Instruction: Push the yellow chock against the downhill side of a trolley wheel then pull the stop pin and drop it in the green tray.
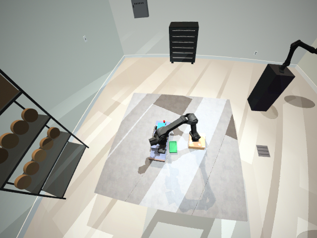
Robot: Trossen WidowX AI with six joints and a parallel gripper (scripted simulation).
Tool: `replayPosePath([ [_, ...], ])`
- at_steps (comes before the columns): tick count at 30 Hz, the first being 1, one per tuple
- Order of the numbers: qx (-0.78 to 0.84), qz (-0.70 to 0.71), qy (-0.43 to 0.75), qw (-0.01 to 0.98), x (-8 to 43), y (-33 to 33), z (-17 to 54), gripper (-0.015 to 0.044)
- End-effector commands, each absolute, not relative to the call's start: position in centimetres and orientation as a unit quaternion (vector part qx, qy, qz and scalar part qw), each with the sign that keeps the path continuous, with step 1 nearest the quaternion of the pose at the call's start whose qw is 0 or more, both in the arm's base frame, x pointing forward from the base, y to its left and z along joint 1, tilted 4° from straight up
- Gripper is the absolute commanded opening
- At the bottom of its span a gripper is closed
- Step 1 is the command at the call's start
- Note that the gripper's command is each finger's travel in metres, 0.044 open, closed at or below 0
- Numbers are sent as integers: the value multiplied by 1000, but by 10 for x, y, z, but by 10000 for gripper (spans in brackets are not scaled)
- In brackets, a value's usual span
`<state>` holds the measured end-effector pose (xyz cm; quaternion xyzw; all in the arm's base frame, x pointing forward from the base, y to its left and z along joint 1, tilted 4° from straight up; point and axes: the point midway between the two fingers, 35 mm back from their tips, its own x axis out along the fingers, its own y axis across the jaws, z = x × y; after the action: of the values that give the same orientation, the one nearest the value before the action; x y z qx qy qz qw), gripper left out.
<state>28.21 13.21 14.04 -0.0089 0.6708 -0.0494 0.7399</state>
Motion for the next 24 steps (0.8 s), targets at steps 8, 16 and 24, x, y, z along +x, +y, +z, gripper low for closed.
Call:
replayPosePath([
  [8, -13, -49, 671, 740, 285, 129, 111, 0],
  [16, -13, -49, 671, 740, 287, 126, 92, 0],
  [24, -13, -49, 671, 740, 286, 121, 93, 0],
])
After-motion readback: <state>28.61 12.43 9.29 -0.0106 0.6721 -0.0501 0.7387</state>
